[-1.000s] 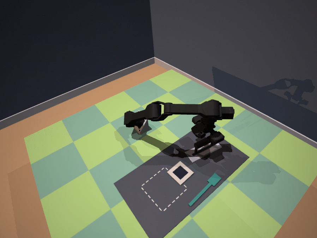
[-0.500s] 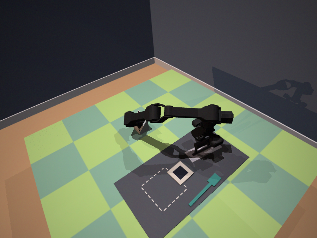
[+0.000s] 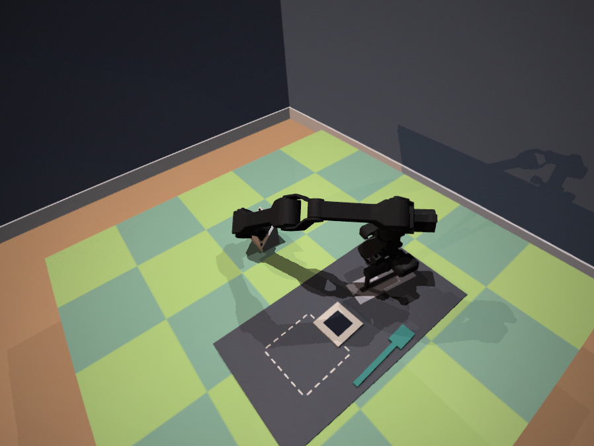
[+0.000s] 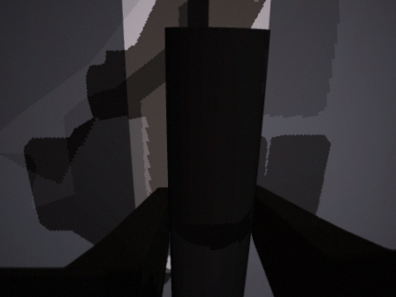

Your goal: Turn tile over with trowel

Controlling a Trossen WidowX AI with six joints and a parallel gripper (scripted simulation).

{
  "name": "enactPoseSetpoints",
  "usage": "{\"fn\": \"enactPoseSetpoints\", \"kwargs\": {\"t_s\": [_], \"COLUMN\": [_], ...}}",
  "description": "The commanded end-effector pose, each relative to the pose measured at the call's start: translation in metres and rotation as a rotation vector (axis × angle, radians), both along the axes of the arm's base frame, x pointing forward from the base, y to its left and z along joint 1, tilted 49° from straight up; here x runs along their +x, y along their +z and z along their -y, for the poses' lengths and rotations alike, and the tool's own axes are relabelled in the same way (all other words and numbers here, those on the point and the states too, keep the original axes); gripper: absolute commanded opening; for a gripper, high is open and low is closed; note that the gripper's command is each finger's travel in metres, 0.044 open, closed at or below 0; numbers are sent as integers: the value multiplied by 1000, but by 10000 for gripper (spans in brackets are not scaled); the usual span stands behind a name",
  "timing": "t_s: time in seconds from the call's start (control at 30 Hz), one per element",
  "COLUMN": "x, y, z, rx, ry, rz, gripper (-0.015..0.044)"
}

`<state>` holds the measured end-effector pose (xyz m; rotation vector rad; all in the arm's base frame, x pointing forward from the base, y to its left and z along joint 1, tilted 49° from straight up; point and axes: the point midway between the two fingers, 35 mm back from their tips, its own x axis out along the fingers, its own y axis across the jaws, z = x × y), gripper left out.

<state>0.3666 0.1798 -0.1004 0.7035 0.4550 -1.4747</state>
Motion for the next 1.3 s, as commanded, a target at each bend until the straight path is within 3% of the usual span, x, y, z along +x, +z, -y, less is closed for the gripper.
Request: {"fn": "enactPoseSetpoints", "kwargs": {"t_s": [0.0, 0.37, 1.0, 1.27], "x": [0, 0, 0, 0], "y": [0, 0, 0, 0], "z": [2, 2, 1, 1], "rx": [-2, -4, -40, -41], "ry": [-1, 12, 373, 385], "rz": [-2, -16, -413, -427], "gripper": [130, 130, 130, 130]}}
